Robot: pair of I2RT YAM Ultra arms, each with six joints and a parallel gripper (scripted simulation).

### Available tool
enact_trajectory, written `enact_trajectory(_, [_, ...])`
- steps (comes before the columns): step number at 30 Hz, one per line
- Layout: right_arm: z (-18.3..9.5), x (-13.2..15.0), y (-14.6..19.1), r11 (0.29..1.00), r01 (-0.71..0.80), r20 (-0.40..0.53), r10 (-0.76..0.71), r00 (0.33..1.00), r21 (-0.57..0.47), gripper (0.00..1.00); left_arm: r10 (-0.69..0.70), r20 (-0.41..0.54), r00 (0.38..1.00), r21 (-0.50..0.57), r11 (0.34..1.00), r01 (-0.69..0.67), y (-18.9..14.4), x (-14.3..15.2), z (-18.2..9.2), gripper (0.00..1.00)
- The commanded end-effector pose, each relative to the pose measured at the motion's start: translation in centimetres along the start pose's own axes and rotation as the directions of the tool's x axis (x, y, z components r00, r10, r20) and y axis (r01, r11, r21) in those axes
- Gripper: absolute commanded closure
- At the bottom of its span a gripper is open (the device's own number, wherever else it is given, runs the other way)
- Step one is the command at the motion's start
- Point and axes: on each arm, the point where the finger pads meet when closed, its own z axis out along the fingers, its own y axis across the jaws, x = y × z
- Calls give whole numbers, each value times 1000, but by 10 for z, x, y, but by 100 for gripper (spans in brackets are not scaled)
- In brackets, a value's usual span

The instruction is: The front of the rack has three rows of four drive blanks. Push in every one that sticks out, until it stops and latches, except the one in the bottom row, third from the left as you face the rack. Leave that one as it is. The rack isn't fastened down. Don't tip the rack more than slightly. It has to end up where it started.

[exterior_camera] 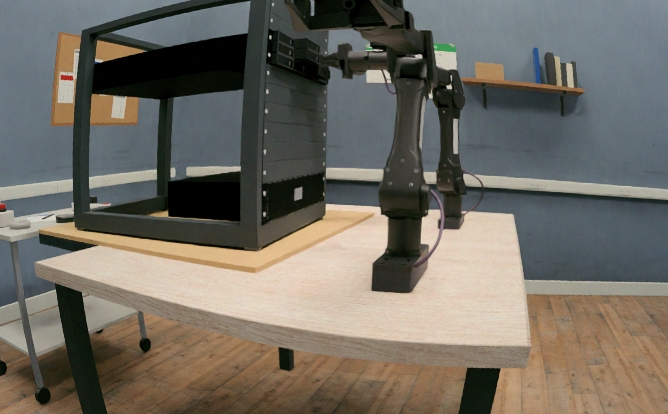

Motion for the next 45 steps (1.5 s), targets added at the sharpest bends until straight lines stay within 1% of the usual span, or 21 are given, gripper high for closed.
enact_trajectory(1, [1, -10, 24, 998, -46, 4, 46, 999, -38, 100, -15, 110, 994, -11, 1000, 16, 4, -39, -7, 0])
enact_trajectory(8, [5, -5, 18, 999, -34, 4, 34, 999, -30, 100, -15, 110, 994, -11, 1000, 16, 4, -39, -7, 0])
enact_trajectory(9, [0, -13, 29, 997, -55, 4, 55, 998, -45, 100, -15, 110, 994, -11, 1000, 16, 4, -39, -7, 0])
enact_trajectory(25, [9, -5, 17, 999, -32, 4, 32, 999, -29, 100, -15, 110, 994, -11, 1000, 16, 4, -39, -7, 0])
enact_trajectory(26, [6, -11, 26, 998, -48, 4, 48, 999, -41, 100, -15, 110, 994, -11, 1000, 16, 4, -39, -7, 0])
enact_trajectory(29, [11, -5, 17, 999, -32, 4, 32, 999, -29, 100, -15, 110, 994, -11, 1000, 16, 4, -39, -7, 0])
enact_trajectory(45, [10, -7, 20, 999, -37, 4, 37, 999, -33, 100, -15, 110, 994, -11, 1000, 16, 4, -39, -7, 0])
